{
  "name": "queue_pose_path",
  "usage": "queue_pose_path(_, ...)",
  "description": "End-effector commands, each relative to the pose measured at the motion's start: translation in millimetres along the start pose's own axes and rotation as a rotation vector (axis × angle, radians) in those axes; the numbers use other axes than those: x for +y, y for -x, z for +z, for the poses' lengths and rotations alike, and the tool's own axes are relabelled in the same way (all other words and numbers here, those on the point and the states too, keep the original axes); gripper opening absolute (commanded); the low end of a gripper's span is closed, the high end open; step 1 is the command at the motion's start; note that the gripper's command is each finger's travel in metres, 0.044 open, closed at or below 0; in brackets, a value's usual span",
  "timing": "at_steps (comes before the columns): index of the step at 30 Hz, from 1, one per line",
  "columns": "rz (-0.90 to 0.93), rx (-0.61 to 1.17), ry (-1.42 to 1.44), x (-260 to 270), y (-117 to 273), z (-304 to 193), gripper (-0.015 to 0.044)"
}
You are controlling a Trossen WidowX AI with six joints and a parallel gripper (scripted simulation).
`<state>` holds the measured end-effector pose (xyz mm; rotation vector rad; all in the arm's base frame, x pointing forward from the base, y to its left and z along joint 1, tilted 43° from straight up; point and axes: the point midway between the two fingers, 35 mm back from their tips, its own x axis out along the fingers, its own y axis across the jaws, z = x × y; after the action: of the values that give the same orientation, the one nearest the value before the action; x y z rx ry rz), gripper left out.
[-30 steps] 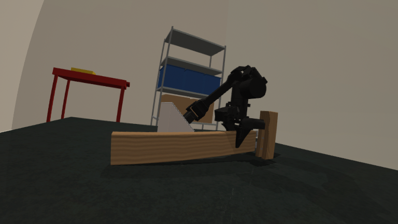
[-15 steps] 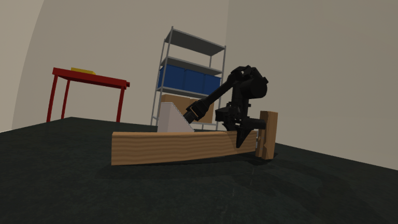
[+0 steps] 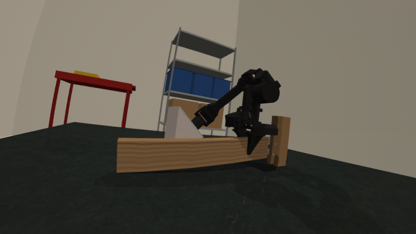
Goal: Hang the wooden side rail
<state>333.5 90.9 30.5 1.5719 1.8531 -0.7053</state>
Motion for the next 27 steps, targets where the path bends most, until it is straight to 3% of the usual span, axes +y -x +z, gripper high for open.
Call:
queue_pose_path(1,0.016,-0.003,0.005,2.4,4.7,-1.7,0.0)
queue_pose_path(27,0.016,-0.003,0.005,1.3,4.0,-4.7,0.0)
